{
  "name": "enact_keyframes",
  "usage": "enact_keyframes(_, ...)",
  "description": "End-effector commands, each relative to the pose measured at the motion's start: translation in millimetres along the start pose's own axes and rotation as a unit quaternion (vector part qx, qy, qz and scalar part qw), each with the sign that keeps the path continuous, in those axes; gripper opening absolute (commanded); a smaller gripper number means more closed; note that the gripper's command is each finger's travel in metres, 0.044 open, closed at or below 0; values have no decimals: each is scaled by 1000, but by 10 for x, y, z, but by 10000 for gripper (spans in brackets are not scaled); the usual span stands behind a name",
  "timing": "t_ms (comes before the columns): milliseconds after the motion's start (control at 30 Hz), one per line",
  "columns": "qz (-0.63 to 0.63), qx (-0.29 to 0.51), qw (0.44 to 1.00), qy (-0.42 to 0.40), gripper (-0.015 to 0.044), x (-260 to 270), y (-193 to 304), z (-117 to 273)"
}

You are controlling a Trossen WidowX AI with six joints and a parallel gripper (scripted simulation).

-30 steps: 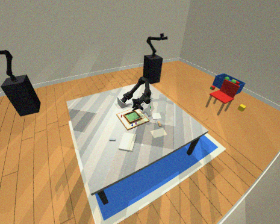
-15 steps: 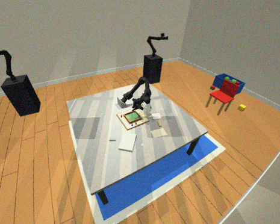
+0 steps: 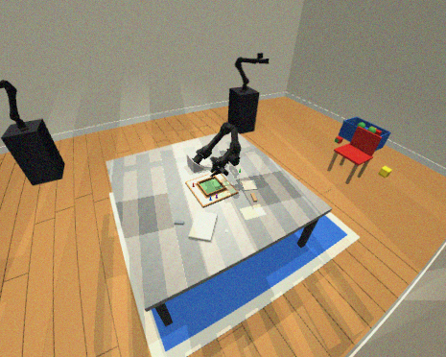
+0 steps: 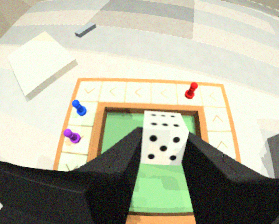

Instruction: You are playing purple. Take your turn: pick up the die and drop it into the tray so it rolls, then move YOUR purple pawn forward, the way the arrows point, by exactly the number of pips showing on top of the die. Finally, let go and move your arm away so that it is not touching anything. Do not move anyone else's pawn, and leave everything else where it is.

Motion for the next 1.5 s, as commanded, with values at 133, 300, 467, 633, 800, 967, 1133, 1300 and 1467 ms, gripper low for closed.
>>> enact_keyframes(133,1,-3,1000,-3,0,9,-5,13)
enact_keyframes(300,1,-3,1000,-3,0,9,-5,13)
enact_keyframes(467,1,-3,1000,-3,0,9,-5,13)
enact_keyframes(633,0,0,1000,0,0,0,0,0)
enact_keyframes(800,0,0,1000,0,0,0,0,0)
enact_keyframes(967,0,0,1000,0,105,0,0,0)
enact_keyframes(1133,0,0,1000,0,236,8,-22,21)
enact_keyframes(1300,1,-3,1000,-2,368,75,-286,263)
enact_keyframes(1467,16,65,997,43,440,105,-347,98)
Point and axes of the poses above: the point midway between the two fingers, 35 mm back from their tips, its own z axis back along the fingers, its own x axis across the jaws, y = z × x, the point moved 8 cm from there along z, back along the fingers, and after that the axes turned 15 degrees about -z, right-handed, at the moved point
